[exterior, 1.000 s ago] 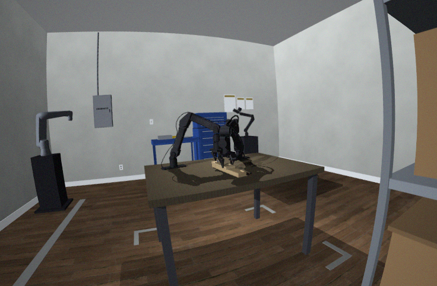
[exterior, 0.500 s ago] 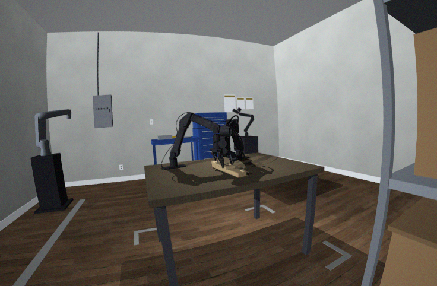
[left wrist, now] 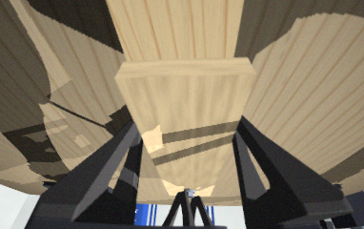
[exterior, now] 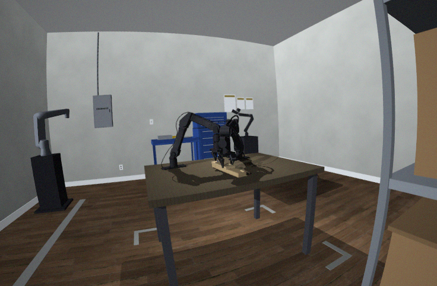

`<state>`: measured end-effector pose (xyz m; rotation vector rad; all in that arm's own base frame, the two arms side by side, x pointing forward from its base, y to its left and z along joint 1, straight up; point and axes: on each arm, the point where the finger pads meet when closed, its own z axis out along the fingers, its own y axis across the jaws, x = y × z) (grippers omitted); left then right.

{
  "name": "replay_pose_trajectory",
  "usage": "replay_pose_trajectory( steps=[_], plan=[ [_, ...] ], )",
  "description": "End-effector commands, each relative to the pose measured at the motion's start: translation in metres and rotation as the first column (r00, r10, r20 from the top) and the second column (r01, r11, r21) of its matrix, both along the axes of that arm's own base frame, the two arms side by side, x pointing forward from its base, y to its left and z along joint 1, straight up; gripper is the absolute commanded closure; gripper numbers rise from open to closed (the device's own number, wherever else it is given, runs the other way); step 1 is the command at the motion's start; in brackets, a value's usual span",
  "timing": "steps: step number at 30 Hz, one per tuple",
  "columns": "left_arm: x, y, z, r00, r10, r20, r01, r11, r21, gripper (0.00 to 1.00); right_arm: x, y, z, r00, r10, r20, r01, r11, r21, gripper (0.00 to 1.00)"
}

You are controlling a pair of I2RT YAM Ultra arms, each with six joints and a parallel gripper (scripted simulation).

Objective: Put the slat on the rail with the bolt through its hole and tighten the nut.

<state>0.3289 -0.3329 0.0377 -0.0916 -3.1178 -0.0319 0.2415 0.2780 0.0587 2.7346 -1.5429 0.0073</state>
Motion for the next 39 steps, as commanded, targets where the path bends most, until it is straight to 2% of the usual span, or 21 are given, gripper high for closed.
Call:
replay_pose_trajectory(
  steps=[1,17,22,34,39],
  plan=[
    [0.0016,-0.0015,0.0061,1.0,0.0,0.011,0.0,1.0,-0.011,0.28,0.0013,0.0017,-0.0022,1.0,0.005,0.005,-0.005,1.0,0.013,0.66],
    [0.0016,-0.0015,0.0061,1.0,0.0,0.011,0.0,1.0,-0.011,0.28,0.0013,0.0018,-0.006,1.0,0.005,0.005,-0.005,1.0,0.013,0.66],
    [0.0016,-0.0015,0.0061,1.0,0.0,0.011,0.0,1.0,-0.011,0.28,0.0029,0.0034,0.0009,1.0,0.001,0.014,-0.001,1.0,0.018,0.7],
    [0.0016,-0.0015,0.0061,1.0,0.0,0.011,0.0,1.0,-0.011,0.28,0.0033,0.0039,0.0033,1.0,0.0,0.017,0.0,1.0,0.02,0.87],
    [0.0016,-0.0015,0.0061,1.0,0.0,0.011,0.0,1.0,-0.011,0.28,0.0033,0.0039,0.0033,1.0,0.0,0.017,0.0,1.0,0.02,0.88]
  ],
)
